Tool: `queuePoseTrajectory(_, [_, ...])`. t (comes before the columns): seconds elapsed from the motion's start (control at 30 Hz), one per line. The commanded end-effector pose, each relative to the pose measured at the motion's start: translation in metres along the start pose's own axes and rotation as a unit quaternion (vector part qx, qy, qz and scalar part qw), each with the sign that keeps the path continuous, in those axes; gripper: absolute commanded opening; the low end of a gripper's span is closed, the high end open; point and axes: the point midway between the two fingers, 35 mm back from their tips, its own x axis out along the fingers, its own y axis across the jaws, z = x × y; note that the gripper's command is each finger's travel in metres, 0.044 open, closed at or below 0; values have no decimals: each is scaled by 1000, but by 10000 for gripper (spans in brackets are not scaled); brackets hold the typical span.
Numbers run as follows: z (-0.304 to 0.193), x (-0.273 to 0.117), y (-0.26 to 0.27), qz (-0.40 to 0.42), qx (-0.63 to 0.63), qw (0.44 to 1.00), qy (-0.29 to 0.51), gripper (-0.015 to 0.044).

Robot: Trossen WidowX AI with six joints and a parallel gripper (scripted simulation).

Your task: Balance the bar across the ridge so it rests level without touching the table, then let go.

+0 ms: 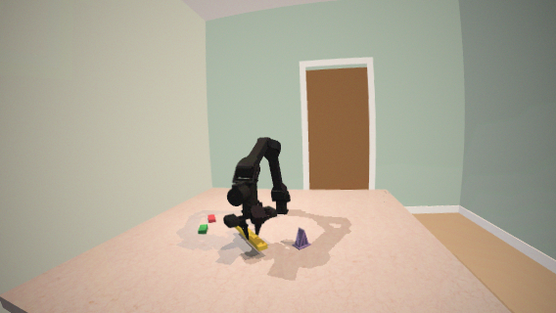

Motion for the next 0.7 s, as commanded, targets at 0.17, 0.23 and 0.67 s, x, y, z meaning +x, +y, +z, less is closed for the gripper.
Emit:
queuePoseTrajectory(0.17, [2,-24,-2,-1,-1,1000,-2,0])
queuePoseTrajectory(0.23, [2,-29,-2,-1,-1,1000,-2,0])
queuePoseTrajectory(0.67, [0,-63,0,0,-2,1000,-2,0])
